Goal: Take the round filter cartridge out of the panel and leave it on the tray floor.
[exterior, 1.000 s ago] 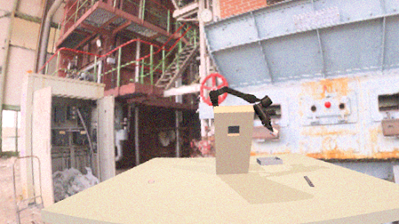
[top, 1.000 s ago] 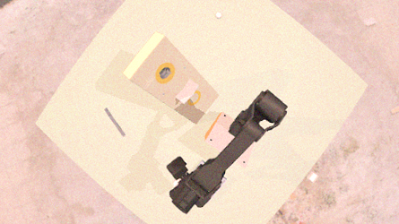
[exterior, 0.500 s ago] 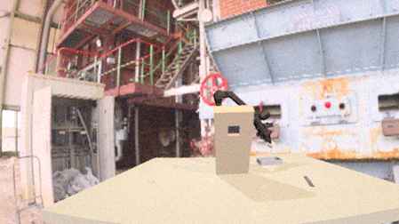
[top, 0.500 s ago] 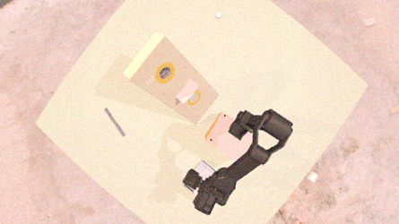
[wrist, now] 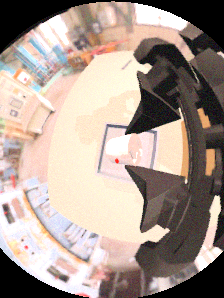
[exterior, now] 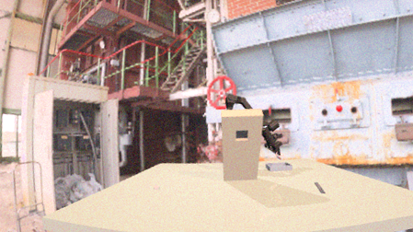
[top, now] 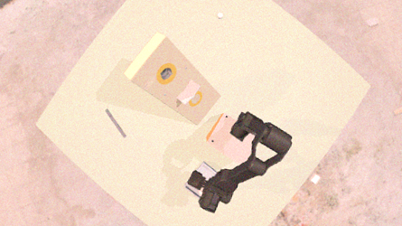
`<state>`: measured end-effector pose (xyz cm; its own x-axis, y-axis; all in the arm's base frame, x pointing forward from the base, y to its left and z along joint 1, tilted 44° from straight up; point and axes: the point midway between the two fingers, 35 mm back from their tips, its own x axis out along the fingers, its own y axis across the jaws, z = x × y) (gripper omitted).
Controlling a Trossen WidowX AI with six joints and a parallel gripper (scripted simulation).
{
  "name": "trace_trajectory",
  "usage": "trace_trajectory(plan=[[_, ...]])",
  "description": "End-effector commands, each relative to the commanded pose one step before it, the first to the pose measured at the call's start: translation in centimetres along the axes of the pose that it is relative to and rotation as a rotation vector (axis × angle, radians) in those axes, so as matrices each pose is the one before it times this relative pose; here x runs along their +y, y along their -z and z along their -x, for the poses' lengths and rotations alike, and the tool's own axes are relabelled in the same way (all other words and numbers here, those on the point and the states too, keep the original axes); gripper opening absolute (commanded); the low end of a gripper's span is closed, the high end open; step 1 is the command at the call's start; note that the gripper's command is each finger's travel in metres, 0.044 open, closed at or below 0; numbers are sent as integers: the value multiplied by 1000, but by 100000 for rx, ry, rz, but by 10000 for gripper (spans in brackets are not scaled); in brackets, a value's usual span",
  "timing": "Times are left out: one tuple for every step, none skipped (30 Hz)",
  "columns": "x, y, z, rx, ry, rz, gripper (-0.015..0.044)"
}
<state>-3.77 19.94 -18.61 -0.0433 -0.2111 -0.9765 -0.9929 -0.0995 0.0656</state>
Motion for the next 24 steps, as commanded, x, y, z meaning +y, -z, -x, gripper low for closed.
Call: trace_trajectory(plan=[[140, 1353, -1672, 937, -627, -161, 0], [-3, 246, -368, 7, -3, 0, 0], [-4, 253, -361, 7, -3, 0, 0], [-5, 259, -354, 8, -3, 0, 0], [-5, 265, -345, 9, -3, 0, 0], [-6, 271, -338, 10, -3, 0, 0], [-5, 223, -268, 8, -2, 0, 0], [-3, 136, -158, 5, -1, 0, 0], [-1, 46, -52, 2, 0, 0, 0], [0, 0, 0, 0, 0, 0, 0], [0, 0, 0, 0, 0, 0, 0], [0, 0, 0, 0, 0, 0, 0], [-106, -240, 247, 334, 643, 323, 26], [0, 0, 0, 0, 0, 0, 53], [0, 0, 0, 0, 0, 0, 79], [0, 0, 0, 0, 0, 0, 105], [0, 0, 0, 0, 0, 0, 131], [0, 0, 0, 0, 0, 0, 158], [0, 0, 0, 0, 0, 0, 184], [0, 0, 0, 0, 0, 0, 210], [0, 0, 0, 0, 0, 0, 236], [0, 0, 0, 0, 0, 0, 263], [0, 0, 0, 0, 0, 0, 289], [0, 0, 0, 0, 0, 0, 315]])
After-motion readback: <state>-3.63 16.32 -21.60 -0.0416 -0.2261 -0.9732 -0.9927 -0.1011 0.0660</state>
